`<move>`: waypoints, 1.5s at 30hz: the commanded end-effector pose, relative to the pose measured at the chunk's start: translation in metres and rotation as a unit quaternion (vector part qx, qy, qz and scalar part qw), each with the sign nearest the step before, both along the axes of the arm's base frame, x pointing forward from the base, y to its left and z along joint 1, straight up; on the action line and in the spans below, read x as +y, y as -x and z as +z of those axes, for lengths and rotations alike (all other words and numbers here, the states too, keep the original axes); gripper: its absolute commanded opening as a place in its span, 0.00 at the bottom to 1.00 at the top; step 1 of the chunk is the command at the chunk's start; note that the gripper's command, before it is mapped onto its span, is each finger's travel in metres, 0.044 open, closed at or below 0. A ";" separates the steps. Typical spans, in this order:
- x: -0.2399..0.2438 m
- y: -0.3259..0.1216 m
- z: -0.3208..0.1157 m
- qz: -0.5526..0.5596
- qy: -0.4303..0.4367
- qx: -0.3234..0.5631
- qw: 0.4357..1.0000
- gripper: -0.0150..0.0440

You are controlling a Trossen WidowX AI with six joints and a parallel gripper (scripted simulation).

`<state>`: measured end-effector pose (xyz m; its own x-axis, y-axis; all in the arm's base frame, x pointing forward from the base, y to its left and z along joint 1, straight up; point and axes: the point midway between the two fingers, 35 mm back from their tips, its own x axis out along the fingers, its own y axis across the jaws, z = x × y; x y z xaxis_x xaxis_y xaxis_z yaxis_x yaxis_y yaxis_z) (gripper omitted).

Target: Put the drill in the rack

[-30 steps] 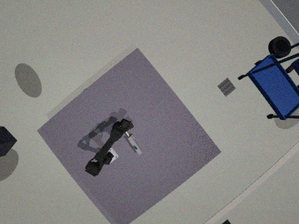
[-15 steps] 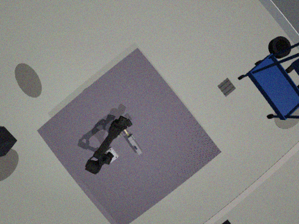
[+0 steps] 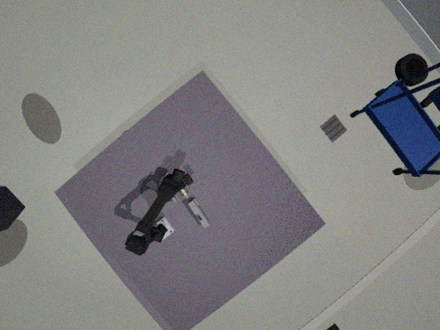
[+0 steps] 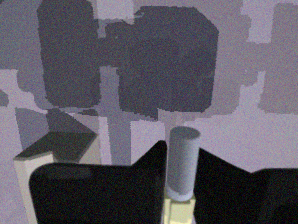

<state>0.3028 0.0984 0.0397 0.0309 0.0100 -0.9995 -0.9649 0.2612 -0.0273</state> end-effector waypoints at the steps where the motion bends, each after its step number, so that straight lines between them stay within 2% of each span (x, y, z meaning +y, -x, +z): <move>1: 0.000 0.000 0.003 -0.002 -0.001 -0.001 1.000 0.25; 45: -0.002 0.003 0.027 -0.002 -0.001 -0.001 1.000 0.25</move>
<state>0.2989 0.0961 0.0641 0.0306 0.0098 -0.9995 -0.9641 0.2642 -0.0270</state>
